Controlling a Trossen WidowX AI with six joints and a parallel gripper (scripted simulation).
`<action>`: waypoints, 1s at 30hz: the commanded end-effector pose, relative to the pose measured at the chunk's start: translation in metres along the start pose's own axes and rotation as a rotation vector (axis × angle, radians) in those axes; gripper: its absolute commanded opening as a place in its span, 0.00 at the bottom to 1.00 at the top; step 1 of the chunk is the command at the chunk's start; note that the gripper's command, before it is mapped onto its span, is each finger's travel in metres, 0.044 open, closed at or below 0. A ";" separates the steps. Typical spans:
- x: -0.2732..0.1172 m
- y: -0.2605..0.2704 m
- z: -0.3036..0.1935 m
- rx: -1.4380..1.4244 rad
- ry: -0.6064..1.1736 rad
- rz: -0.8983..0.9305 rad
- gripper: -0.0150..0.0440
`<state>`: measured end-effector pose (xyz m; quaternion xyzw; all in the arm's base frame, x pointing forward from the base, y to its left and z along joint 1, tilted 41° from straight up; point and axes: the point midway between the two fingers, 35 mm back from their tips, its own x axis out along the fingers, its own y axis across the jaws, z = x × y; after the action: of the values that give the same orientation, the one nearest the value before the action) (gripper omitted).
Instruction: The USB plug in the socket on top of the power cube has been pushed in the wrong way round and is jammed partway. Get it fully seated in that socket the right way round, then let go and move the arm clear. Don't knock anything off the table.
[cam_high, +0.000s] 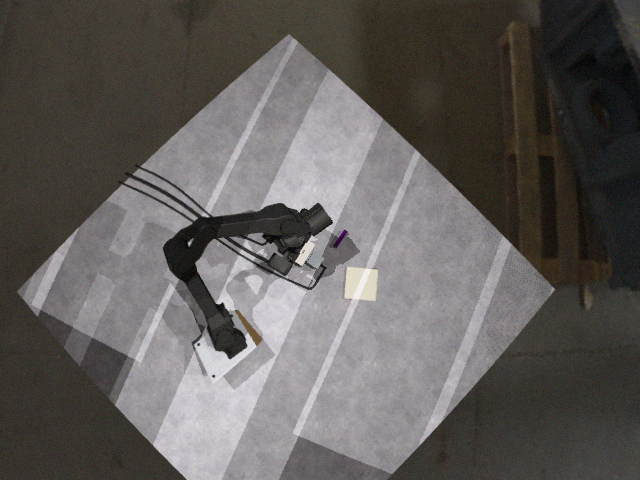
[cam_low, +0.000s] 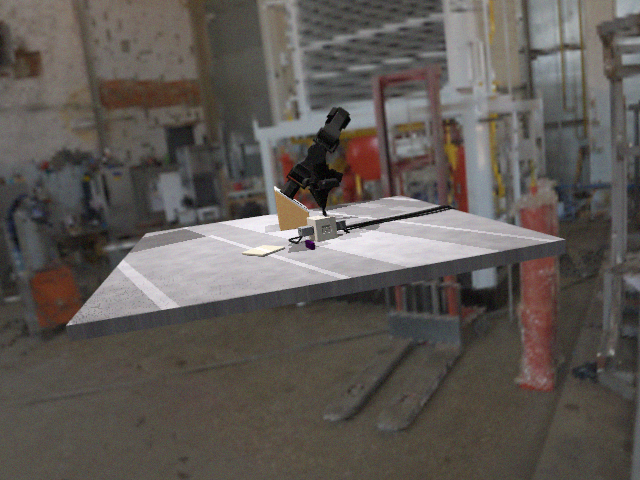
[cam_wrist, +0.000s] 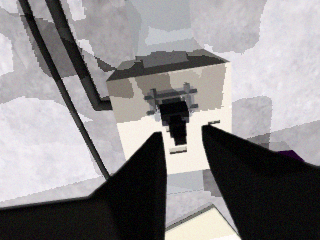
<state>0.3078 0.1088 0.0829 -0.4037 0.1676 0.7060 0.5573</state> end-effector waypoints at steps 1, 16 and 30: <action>0.000 0.000 0.000 0.000 0.000 0.000 0.28; 0.000 0.000 0.000 0.000 0.000 0.000 0.25; -0.007 0.000 0.000 0.001 0.001 0.001 0.25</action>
<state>0.3065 0.1058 0.0853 -0.4007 0.1707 0.7068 0.5574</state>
